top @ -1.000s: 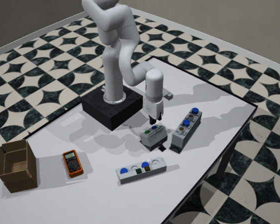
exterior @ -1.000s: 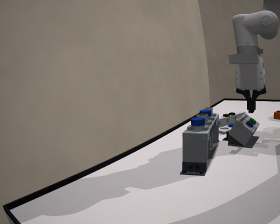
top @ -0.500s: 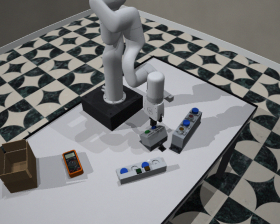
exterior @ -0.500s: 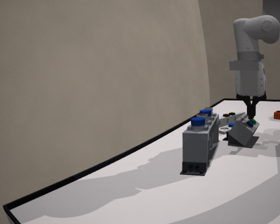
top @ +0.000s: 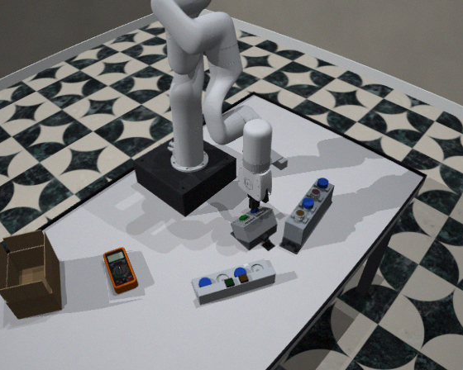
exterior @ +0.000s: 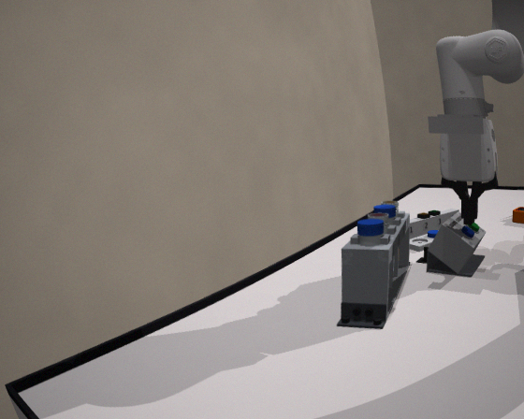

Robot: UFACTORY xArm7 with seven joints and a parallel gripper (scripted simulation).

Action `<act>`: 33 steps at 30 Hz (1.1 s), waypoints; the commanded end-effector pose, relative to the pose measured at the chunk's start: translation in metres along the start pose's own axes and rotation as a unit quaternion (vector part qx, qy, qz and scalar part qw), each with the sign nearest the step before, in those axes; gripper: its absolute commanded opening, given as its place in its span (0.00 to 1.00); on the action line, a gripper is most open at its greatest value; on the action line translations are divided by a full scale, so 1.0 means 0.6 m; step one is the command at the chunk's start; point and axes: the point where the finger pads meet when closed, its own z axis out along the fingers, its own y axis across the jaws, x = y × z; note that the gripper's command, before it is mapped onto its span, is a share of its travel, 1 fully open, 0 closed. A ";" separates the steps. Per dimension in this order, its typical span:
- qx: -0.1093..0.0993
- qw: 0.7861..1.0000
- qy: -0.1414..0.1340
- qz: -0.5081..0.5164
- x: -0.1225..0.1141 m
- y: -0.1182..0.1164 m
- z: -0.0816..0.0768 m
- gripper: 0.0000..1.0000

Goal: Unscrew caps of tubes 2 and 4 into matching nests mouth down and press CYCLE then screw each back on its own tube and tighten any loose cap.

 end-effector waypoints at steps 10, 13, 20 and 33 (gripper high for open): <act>-0.001 1.000 0.000 0.000 0.000 0.002 0.005 0.00; -0.001 1.000 0.000 0.000 0.000 0.002 0.006 0.00; -0.001 1.000 0.000 0.000 0.000 0.002 0.010 0.00; -0.001 1.000 0.000 0.000 0.000 0.002 0.016 0.00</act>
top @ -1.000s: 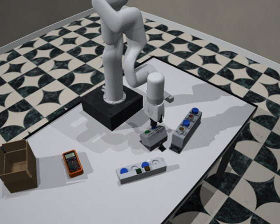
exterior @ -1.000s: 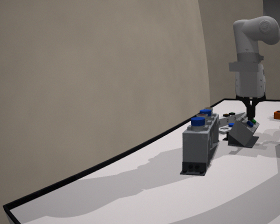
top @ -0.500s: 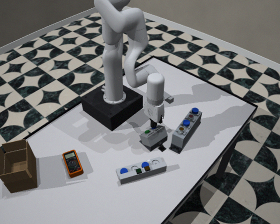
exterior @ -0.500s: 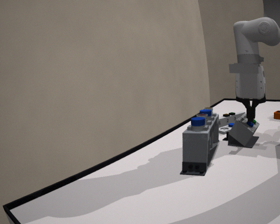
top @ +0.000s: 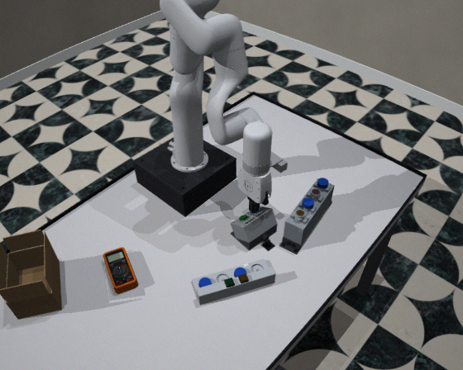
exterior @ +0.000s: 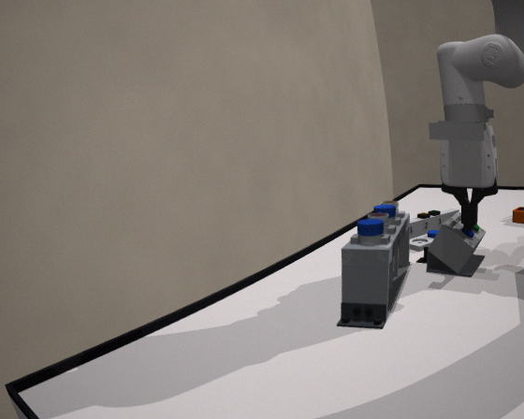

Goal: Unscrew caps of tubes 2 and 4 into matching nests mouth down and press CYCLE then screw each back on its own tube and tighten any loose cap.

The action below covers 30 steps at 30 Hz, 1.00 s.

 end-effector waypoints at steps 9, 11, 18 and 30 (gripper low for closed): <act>-0.001 1.000 0.001 0.000 0.000 0.002 0.004 0.00; -0.001 1.000 0.001 0.000 0.000 0.002 0.006 0.00; -0.001 1.000 0.001 0.000 0.000 0.002 -0.001 0.00; -0.001 1.000 0.001 0.000 0.000 0.002 -0.047 0.00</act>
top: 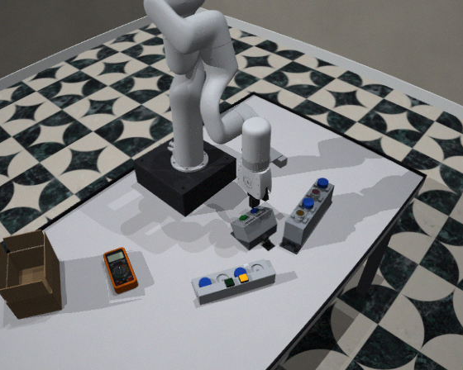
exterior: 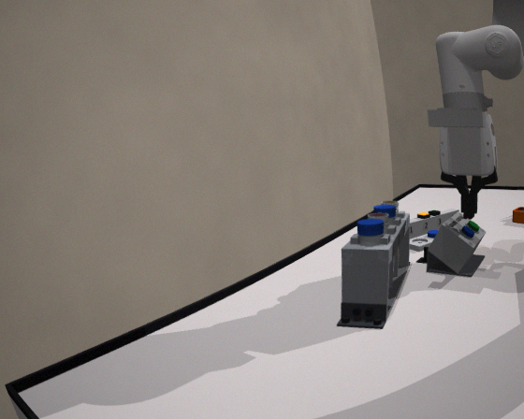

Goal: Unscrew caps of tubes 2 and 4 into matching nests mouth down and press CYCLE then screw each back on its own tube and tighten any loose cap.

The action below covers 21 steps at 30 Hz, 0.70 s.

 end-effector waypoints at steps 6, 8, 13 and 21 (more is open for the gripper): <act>-0.002 1.000 -0.009 0.001 0.002 0.001 -0.017 0.00; -0.002 0.999 -0.009 -0.040 -0.007 0.012 -0.016 1.00; -0.001 0.986 -0.009 -0.164 -0.034 0.043 -0.015 1.00; 0.000 0.928 -0.012 -0.373 -0.084 0.100 -0.012 1.00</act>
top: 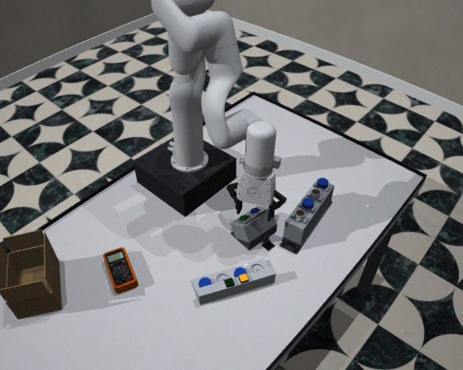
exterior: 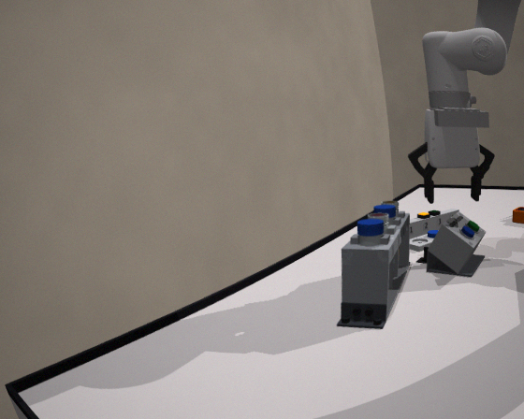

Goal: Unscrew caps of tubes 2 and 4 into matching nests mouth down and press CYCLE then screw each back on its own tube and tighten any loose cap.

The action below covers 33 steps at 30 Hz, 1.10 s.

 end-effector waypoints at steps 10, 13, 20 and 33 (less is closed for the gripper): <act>-0.017 0.949 0.043 -0.312 -0.100 0.038 0.021 1.00; -0.019 0.946 0.048 -0.321 -0.133 0.048 0.026 1.00; -0.019 0.946 0.047 -0.321 -0.201 0.070 0.037 1.00; -0.019 0.946 0.047 -0.321 -0.335 0.113 0.058 1.00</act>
